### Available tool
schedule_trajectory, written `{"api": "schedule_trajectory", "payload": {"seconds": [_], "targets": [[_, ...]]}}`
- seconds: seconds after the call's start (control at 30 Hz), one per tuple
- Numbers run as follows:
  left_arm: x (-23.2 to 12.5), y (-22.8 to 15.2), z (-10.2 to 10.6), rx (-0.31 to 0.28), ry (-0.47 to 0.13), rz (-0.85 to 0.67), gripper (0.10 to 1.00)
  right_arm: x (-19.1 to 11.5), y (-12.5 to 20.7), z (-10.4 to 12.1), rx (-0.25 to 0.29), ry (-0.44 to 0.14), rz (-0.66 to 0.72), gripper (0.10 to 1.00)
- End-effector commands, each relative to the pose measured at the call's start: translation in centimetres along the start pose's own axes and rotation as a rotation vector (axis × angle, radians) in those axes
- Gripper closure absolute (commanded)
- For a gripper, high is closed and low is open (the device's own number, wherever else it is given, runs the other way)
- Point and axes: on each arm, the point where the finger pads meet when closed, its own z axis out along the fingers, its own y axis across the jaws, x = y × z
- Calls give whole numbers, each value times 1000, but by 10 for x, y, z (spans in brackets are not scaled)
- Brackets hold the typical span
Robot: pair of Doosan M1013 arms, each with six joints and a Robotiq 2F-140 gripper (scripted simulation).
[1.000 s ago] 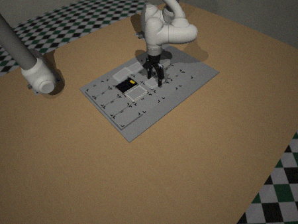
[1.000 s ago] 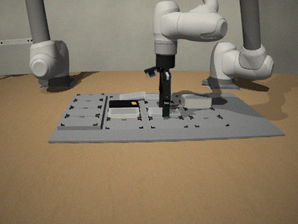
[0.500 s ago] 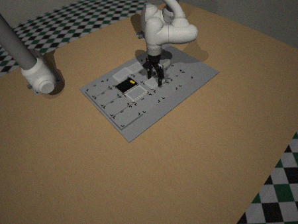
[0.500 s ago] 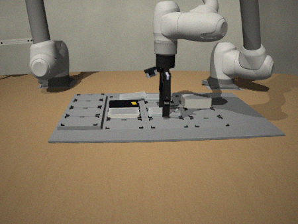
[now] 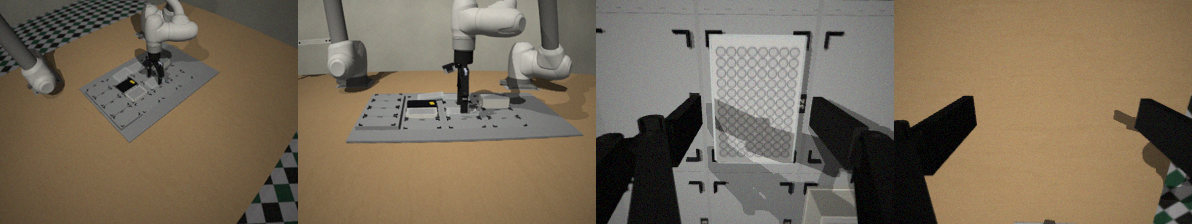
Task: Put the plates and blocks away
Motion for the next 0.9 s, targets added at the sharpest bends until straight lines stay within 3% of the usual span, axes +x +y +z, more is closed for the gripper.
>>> {"api": "schedule_trajectory", "payload": {"seconds": [0.0, 0.87], "targets": [[0, 0, -5, 2, 1, 0, 400, 0, 0, -1, 0, 1, 0, 98], [0, 0, -34, 2, 1, 0, 400, 0, 0, -1, 0, 1, 0, 98]]}}
